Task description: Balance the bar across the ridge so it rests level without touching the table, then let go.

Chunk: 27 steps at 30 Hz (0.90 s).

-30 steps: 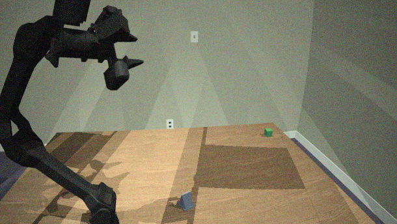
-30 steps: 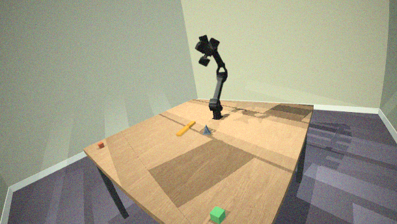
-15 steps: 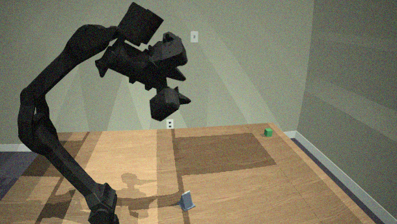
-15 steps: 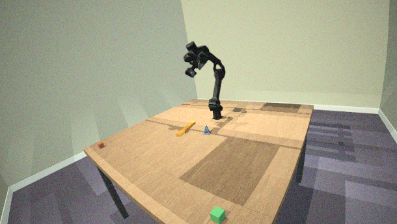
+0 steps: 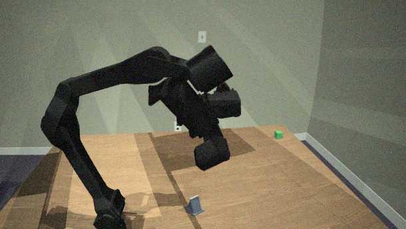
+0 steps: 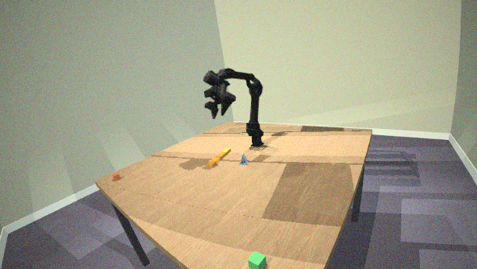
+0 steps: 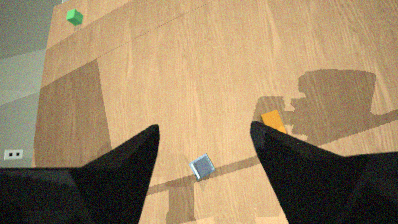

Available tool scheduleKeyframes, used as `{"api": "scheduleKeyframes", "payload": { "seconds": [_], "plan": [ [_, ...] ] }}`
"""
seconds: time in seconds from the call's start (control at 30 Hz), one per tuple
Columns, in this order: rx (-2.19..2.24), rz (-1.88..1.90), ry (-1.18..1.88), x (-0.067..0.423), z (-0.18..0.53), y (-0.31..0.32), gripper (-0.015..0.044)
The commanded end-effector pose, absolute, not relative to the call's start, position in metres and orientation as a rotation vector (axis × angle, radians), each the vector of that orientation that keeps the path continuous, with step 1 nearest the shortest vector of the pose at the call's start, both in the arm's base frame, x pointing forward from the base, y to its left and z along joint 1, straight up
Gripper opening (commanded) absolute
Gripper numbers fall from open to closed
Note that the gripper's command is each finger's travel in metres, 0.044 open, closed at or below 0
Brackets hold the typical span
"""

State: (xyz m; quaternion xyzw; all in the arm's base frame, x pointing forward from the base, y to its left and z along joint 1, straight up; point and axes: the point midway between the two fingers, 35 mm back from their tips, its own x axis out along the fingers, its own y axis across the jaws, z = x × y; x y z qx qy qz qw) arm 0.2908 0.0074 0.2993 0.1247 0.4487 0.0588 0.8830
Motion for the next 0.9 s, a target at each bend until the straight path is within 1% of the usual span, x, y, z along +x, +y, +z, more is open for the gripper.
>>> {"api": "scheduleKeyframes", "payload": {
  "seconds": [0.0, 0.3, 0.63, 0.87],
  "plan": [
    [0.167, 0.094, 1.04, 0.299, 0.262, -0.013, 0.0315],
    [-0.005, 0.087, 1.25, 0.301, 0.196, -0.049, 0.0315],
    [-0.173, 0.159, 1.5, 0.283, 0.128, -0.085, 0.0315],
    [-0.196, 0.178, 1.538, 0.279, 0.118, -0.09, 0.0315]
  ]
}}
